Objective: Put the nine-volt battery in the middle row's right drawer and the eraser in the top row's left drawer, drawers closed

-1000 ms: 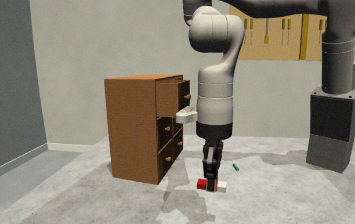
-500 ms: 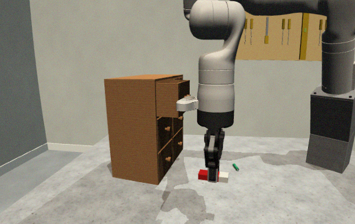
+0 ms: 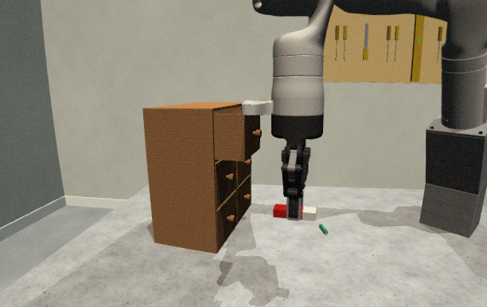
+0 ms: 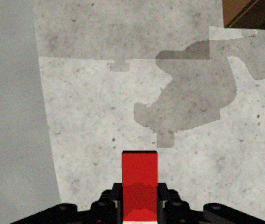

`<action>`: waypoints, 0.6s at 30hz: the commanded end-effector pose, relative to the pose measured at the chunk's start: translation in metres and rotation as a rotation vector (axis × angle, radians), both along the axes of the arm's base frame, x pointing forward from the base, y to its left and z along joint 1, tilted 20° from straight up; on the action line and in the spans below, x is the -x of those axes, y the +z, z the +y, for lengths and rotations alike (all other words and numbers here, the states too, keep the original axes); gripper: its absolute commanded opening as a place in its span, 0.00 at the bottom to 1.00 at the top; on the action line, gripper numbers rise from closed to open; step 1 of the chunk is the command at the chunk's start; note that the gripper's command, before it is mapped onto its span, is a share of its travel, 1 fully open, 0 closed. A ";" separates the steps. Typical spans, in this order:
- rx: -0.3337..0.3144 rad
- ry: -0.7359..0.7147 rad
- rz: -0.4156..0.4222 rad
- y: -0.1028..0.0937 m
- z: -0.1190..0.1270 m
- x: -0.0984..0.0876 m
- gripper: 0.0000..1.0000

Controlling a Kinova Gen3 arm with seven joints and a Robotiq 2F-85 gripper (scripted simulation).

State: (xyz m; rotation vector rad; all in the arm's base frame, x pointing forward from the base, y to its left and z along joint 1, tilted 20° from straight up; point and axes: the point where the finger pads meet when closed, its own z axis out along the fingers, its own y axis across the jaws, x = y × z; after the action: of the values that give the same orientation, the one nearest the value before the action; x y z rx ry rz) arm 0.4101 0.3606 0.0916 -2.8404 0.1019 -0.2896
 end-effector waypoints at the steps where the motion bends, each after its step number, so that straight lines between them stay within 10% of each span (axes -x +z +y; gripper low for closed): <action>1: -0.001 -0.005 -0.011 0.013 -0.005 -0.002 0.19; 18: -0.001 -0.005 -0.011 0.081 -0.024 0.014 0.19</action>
State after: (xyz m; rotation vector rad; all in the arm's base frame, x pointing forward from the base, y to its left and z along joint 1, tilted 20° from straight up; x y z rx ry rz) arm 0.3937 0.3399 0.1622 -2.8419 0.0996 -0.2879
